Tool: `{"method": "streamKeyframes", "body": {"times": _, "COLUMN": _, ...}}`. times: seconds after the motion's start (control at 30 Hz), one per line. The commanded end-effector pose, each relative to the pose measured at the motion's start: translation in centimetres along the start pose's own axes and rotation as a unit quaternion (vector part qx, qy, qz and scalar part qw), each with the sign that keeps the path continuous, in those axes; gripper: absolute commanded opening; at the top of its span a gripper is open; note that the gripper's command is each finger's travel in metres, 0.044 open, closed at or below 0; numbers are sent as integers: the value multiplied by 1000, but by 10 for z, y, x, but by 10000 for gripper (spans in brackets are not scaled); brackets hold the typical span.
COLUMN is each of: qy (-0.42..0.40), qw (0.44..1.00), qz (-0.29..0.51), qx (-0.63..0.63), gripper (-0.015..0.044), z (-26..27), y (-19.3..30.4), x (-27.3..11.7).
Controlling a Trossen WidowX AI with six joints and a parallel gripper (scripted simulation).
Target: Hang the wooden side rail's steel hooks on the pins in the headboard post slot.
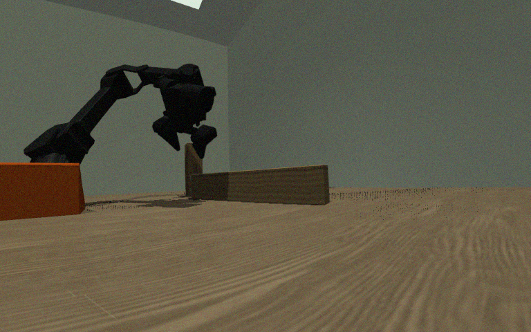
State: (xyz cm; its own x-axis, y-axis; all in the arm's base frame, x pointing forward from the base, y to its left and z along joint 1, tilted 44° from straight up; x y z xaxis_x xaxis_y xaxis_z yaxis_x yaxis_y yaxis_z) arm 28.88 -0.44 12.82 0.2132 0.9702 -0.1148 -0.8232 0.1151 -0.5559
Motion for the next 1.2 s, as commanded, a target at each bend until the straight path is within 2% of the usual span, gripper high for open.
{"method": "streamKeyframes", "body": {"times": 0.0, "qy": 12, "qw": 993, "qz": 50, "qx": 107, "gripper": 440, "z": -4, "y": -7, "x": 2}}
{"method": "streamKeyframes", "body": {"times": 0.27, "qy": 72, "qw": 944, "qz": 120, "qx": 298, "gripper": 440, "z": -10, "y": -21, "x": 4}}
{"method": "streamKeyframes", "body": {"times": 0.53, "qy": 171, "qw": 854, "qz": 148, "qx": 469, "gripper": 440, "z": -15, "y": -37, "x": 5}}
{"method": "streamKeyframes", "body": {"times": 0.77, "qy": 269, "qw": 746, "qz": 129, "qx": 595, "gripper": 440, "z": -20, "y": -52, "x": 5}}
{"method": "streamKeyframes", "body": {"times": 1.03, "qy": 371, "qw": 602, "qz": 55, "qx": 705, "gripper": 440, "z": -25, "y": -72, "x": 4}}
{"method": "streamKeyframes", "body": {"times": 1.17, "qy": 378, "qw": 589, "qz": 46, "qx": 713, "gripper": 440, "z": -25, "y": -74, "x": 4}}
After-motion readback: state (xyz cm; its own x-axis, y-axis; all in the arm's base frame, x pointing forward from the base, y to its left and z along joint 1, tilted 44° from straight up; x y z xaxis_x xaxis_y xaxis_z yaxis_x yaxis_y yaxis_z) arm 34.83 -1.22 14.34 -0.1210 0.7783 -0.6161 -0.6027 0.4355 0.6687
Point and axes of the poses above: the point midway between the two fingers, 35 mm back from their tips, its own x axis out along the fingers, its own z axis across the jaws, y = z × x, the point moved 5 cm from there along -x, back along the fingers, and after that the axes turned 4 degrees about x, right-handed, at the moved point
